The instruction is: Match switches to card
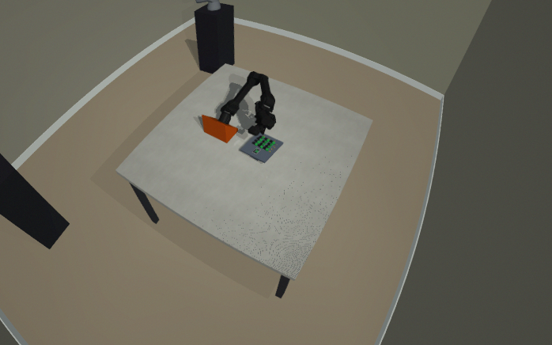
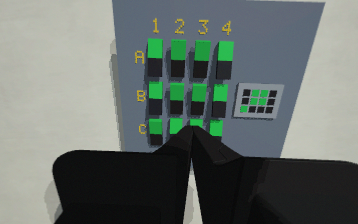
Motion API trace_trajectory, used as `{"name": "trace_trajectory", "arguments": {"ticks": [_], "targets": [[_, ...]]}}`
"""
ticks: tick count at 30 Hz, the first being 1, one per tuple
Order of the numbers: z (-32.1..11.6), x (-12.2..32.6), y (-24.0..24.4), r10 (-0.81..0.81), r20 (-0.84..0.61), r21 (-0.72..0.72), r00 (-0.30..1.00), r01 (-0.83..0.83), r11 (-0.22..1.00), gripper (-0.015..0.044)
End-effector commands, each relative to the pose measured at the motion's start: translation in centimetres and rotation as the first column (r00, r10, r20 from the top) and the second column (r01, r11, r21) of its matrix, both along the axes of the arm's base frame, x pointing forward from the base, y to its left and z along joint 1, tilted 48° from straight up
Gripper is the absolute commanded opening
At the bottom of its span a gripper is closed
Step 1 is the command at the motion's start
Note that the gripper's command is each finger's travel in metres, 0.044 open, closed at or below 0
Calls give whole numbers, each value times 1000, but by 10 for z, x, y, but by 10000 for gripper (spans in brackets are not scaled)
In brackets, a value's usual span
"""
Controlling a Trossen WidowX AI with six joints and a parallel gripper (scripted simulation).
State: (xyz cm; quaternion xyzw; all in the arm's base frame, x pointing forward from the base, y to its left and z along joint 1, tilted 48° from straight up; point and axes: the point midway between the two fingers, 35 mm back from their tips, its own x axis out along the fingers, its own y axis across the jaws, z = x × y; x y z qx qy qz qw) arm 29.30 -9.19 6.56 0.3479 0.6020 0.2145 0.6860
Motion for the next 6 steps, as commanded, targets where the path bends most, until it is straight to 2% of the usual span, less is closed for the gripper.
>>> {"name": "trace_trajectory", "arguments": {"ticks": [1,6], "targets": [[1,0,1,-5,-4,5,1000,5,1000,0],[1,0,1,-5,-4,5,1000,5,1000,0]]}}
